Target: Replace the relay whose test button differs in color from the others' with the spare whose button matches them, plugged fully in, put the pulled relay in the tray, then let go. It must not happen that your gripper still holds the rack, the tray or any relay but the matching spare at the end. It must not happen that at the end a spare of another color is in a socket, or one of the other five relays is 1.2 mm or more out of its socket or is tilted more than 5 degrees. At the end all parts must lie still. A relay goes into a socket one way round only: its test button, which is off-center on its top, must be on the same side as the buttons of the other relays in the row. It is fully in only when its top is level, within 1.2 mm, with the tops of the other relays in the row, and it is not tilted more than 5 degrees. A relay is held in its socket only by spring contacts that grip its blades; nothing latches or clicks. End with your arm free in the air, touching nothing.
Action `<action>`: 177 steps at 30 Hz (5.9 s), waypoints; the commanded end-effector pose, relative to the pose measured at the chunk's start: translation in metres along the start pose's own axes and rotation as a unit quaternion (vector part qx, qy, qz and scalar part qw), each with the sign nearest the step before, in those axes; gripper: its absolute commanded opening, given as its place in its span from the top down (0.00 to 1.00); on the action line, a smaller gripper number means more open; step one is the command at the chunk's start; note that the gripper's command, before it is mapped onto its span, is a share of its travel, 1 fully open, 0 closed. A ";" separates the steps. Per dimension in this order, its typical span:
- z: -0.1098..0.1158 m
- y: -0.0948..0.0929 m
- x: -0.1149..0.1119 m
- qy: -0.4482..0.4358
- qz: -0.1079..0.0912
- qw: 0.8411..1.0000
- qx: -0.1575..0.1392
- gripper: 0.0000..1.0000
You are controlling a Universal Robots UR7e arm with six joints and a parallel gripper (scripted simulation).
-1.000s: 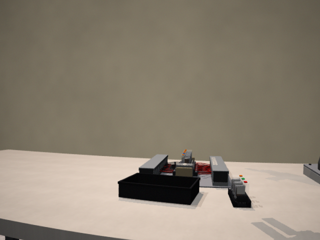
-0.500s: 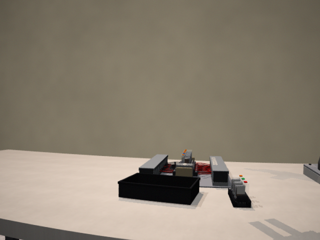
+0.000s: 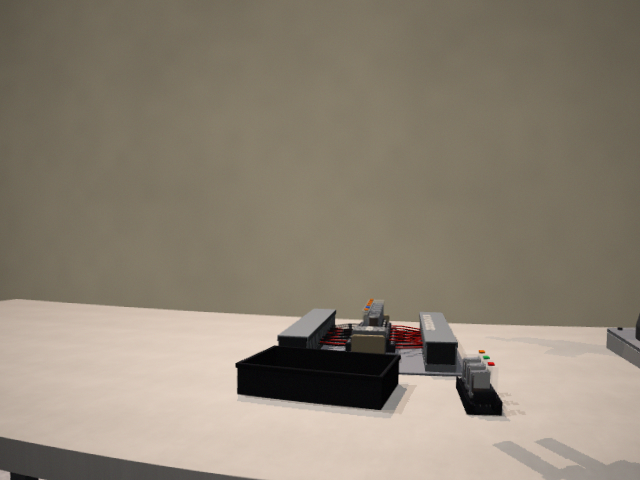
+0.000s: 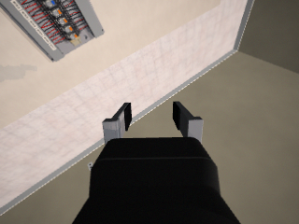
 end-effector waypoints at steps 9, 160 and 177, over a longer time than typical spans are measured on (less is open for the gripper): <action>0.001 -0.001 0.002 0.056 -0.082 0.993 0.070 0.00; -0.107 -0.240 -0.199 0.196 -0.288 0.904 0.246 0.00; -0.127 -0.283 -0.236 0.196 -0.288 0.904 0.246 0.00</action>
Point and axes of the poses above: the point where the finger pads meet when closed, its own y axis back along the fingers, its own x axis across the jaws, z = x × y, the point moved 1 cm from there along y, back along the fingers, and after that the axes turned 9 degrees about -y, right-handed, at the moved point
